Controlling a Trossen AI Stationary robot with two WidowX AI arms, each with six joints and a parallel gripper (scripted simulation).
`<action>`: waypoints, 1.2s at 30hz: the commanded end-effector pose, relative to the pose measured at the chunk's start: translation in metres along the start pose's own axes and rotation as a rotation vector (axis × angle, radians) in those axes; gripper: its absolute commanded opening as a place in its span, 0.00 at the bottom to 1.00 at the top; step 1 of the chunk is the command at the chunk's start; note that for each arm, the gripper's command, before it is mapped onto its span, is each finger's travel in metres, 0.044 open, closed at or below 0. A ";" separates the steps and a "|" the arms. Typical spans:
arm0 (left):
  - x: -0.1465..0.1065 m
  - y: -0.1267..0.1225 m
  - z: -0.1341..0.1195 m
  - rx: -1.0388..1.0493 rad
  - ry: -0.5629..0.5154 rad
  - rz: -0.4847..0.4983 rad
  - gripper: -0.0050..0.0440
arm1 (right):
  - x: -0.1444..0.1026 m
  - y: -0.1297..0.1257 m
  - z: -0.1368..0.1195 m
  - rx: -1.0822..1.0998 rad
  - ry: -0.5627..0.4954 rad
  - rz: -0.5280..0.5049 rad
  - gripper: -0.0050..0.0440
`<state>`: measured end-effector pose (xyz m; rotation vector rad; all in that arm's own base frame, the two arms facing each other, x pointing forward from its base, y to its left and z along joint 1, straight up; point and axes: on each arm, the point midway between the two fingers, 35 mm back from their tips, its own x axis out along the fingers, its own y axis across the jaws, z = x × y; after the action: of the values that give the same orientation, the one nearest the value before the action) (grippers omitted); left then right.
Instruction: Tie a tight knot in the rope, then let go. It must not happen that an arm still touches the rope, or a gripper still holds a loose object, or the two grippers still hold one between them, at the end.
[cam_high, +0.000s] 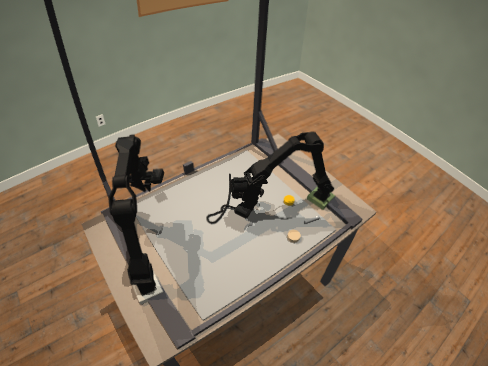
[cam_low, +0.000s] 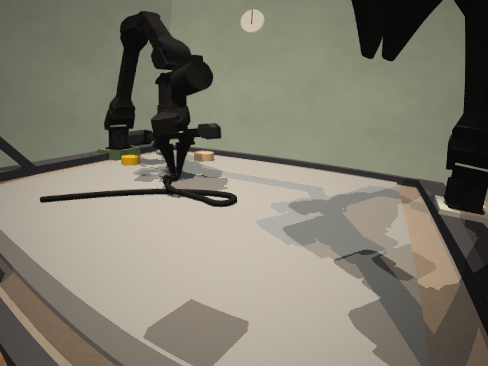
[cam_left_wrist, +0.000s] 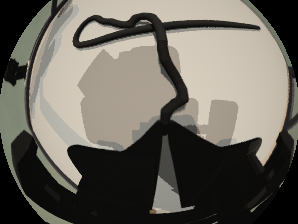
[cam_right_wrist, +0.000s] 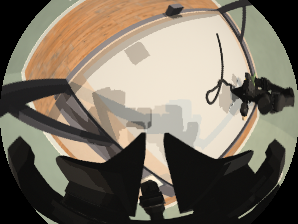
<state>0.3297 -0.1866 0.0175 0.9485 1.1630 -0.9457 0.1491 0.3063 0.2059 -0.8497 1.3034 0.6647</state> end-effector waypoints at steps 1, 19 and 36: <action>-0.008 0.003 -0.001 0.000 -0.018 0.015 0.14 | -0.008 -0.002 -0.001 0.007 -0.024 0.004 0.28; -0.006 0.017 0.006 -0.711 -0.018 0.024 0.14 | -0.008 -0.002 -0.001 0.007 -0.024 0.004 0.28; -0.005 0.024 0.010 -1.107 -0.022 0.029 0.14 | -0.008 -0.002 -0.001 0.007 -0.024 0.004 0.28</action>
<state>0.3509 -0.1865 0.0183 0.0630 1.4040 -0.1761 0.1491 0.3063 0.2059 -0.8497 1.3034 0.6647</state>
